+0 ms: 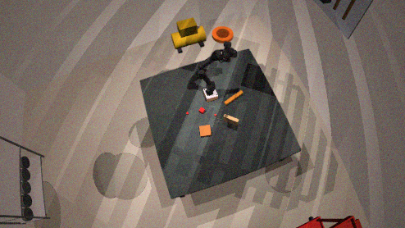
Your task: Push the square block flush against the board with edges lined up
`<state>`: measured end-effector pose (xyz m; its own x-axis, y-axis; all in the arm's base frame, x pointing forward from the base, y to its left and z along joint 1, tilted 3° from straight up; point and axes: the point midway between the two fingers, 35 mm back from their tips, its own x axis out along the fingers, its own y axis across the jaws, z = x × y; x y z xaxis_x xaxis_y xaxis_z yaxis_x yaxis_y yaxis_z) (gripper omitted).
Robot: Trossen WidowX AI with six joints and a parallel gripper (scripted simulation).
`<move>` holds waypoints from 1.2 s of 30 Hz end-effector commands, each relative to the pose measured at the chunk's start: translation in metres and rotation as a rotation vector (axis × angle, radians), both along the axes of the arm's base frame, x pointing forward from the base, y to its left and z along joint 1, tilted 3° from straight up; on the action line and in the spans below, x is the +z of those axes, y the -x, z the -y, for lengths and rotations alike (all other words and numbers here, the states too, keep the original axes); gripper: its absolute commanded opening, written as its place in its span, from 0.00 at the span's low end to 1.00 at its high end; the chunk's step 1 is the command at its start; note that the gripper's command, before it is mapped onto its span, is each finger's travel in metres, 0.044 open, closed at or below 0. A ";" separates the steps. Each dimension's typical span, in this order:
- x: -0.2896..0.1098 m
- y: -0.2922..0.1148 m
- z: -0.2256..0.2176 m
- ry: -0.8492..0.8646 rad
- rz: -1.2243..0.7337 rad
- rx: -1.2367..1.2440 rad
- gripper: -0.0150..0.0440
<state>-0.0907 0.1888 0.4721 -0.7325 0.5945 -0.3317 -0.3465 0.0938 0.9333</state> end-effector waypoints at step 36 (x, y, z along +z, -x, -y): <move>-0.216 -0.291 -0.074 0.750 0.041 -1.048 0.25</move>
